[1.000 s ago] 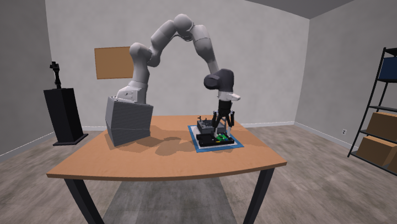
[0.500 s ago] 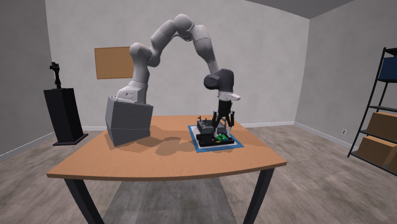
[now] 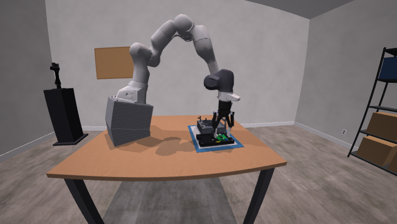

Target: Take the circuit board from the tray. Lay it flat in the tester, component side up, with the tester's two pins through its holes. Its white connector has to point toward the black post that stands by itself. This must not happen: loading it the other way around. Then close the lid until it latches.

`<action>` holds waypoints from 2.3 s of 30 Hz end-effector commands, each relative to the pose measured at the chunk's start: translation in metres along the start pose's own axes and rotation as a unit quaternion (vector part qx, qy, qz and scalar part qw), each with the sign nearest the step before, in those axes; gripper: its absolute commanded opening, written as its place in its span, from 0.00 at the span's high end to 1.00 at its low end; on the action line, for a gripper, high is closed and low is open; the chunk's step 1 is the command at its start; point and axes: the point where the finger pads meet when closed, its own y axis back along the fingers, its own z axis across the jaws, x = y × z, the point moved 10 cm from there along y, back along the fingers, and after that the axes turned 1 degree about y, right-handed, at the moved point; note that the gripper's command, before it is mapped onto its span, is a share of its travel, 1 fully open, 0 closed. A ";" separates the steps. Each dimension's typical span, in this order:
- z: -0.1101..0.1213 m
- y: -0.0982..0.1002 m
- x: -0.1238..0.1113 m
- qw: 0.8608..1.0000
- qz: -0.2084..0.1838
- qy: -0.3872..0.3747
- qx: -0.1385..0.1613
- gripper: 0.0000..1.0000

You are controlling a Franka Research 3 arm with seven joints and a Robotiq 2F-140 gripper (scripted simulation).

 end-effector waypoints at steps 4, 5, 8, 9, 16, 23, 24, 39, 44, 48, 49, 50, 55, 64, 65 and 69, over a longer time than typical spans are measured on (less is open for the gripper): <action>0.000 -0.003 0.002 1.000 0.002 0.004 0.001 0.42; 0.000 -0.004 0.002 1.000 0.002 0.004 0.001 0.42; 0.000 -0.006 0.002 1.000 0.002 0.004 0.001 0.42; 0.000 -0.006 0.002 1.000 0.002 0.004 0.001 0.42; 0.000 -0.009 0.002 1.000 0.002 0.004 0.001 0.42; 0.000 -0.012 0.002 1.000 0.002 0.004 0.001 0.42; 0.000 -0.012 0.002 1.000 0.002 0.004 0.001 0.42; 0.000 -0.013 0.002 1.000 0.002 0.004 0.001 0.42; 0.000 -0.013 0.002 1.000 0.002 0.004 0.001 0.42; 0.000 -0.013 0.002 1.000 0.002 0.004 0.001 0.42; 0.000 -0.013 0.002 1.000 0.002 0.004 0.001 0.42; 0.000 -0.013 0.002 1.000 0.002 0.004 0.001 0.42; 0.000 -0.013 0.002 1.000 0.002 0.004 0.001 0.42; 0.000 -0.013 0.002 1.000 0.002 0.004 0.001 0.42; 0.000 -0.013 0.002 1.000 0.002 0.004 0.001 0.42; 0.000 -0.013 0.002 1.000 0.002 0.004 0.001 0.42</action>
